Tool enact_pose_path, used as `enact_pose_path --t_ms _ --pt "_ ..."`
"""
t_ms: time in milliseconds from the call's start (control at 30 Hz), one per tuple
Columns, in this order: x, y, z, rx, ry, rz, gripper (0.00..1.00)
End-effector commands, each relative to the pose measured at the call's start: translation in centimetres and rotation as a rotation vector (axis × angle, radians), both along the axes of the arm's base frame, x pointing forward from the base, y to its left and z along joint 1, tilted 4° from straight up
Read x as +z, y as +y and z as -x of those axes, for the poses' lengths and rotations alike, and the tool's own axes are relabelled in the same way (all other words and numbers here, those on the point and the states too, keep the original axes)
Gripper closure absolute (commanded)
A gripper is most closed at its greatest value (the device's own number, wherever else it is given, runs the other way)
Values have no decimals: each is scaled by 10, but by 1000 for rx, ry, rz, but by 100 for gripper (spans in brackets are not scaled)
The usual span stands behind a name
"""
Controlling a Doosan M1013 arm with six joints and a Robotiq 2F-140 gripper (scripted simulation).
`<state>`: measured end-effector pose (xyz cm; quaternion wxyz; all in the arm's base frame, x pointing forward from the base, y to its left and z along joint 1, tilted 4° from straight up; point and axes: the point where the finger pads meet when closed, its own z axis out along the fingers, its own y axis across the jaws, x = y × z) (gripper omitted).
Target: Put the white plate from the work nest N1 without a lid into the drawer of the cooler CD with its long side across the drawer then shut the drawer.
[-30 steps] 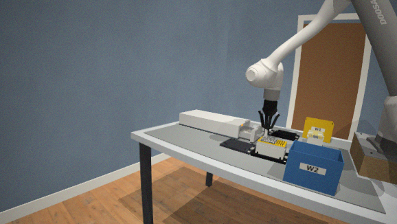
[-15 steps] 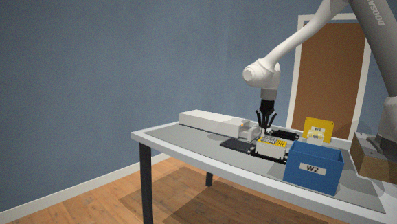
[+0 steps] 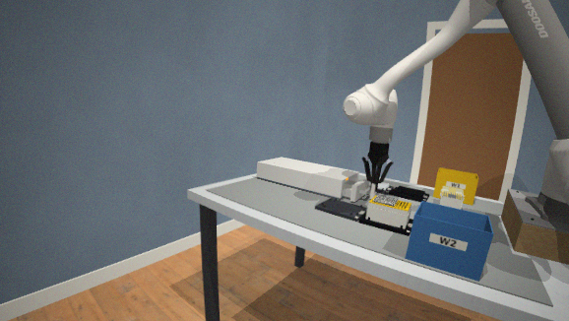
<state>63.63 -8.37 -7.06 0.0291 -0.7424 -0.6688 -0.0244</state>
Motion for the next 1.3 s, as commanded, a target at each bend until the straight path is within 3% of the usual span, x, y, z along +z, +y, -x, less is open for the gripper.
enact_pose_path --t_ms 0,1267 --pt "0 0 -4 0 0 0 100" --pt "0 -4 -43 0 0 0 100"
